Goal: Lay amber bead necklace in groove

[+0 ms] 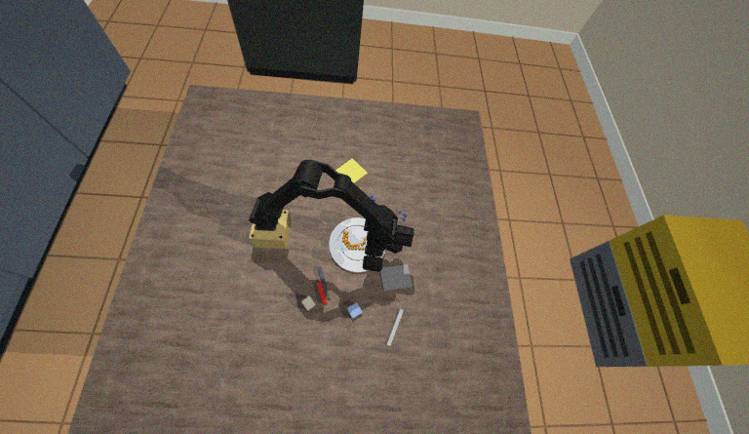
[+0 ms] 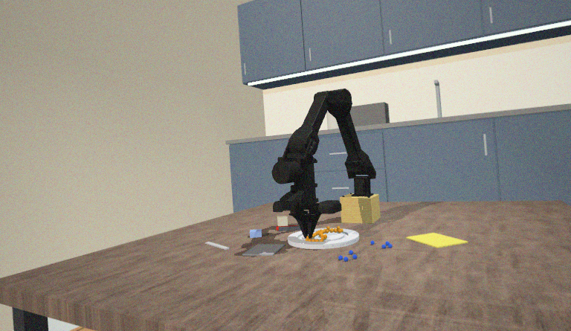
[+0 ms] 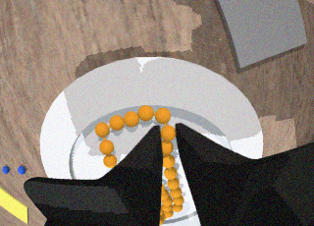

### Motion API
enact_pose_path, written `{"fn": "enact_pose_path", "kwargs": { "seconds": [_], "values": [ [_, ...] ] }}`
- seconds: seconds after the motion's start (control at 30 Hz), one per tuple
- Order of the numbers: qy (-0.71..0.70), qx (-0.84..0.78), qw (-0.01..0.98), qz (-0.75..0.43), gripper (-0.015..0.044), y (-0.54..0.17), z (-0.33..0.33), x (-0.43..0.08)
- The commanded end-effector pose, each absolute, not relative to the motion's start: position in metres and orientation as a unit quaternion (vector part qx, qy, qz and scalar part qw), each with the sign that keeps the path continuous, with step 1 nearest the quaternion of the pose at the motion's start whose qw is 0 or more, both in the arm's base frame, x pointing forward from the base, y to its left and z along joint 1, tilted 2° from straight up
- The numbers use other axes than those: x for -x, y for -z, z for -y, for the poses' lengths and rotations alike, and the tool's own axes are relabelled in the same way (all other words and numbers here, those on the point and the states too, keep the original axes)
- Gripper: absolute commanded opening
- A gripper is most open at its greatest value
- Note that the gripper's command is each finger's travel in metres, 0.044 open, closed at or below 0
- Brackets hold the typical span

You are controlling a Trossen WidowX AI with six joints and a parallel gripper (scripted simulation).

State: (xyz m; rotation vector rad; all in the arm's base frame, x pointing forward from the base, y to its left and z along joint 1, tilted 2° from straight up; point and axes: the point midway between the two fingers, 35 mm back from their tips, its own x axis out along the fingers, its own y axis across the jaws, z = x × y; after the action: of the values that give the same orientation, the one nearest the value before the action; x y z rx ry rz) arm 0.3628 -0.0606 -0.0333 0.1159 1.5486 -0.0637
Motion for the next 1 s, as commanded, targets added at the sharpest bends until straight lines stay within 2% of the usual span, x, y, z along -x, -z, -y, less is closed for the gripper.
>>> {"fn": "enact_pose_path", "kwargs": {
  "seconds": [0.0,0.97],
  "values": [
    [0.029,-0.052,0.713,-0.698,0.0,0.033,0.061,-0.363],
    [0.029,-0.054,0.711,-0.7,0.0,0.036,0.071,-0.367]
  ]
}}
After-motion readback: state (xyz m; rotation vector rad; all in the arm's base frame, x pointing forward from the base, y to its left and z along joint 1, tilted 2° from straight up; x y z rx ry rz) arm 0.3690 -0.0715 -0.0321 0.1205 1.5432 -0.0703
